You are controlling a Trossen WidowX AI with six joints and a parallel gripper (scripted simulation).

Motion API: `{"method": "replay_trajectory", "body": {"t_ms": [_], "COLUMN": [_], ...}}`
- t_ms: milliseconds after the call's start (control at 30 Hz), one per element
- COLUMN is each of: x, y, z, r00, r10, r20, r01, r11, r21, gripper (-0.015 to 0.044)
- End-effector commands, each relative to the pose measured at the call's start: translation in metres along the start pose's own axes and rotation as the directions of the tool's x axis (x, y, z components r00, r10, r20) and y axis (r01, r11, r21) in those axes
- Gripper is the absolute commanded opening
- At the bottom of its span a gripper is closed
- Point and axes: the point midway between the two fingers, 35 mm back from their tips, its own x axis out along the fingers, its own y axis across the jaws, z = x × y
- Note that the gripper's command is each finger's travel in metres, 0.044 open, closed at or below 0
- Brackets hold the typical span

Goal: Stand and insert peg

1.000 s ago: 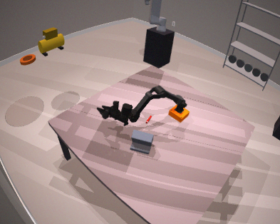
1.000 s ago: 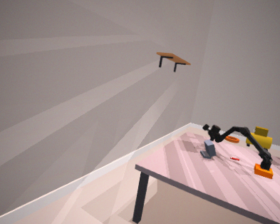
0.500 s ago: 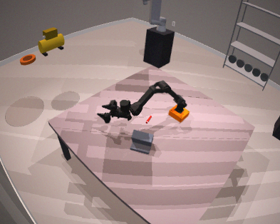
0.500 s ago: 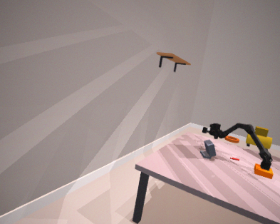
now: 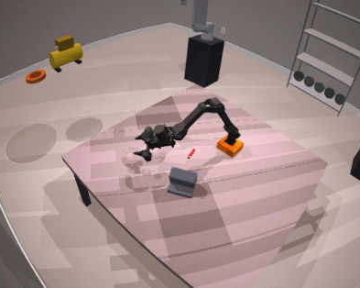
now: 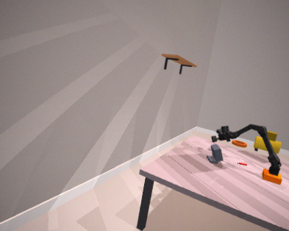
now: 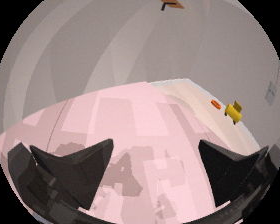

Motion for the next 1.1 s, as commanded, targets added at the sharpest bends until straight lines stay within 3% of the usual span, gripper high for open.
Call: {"method": "replay_trajectory", "body": {"t_ms": [0,533,1067], "x": [-0.008,-0.068,-0.165], "y": [-0.002,-0.017,-0.047], "z": [-0.014,-0.073,-0.133], "r00": [0.996,0.885,0.604], "r10": [0.037,0.17,0.239], "r20": [-0.077,-0.432,-0.76], "r01": [-0.044,-0.347,-0.71], "r11": [0.995,0.861,0.595], "r21": [-0.091,-0.372,-0.377], "gripper": [0.044,0.044,0.044]}}
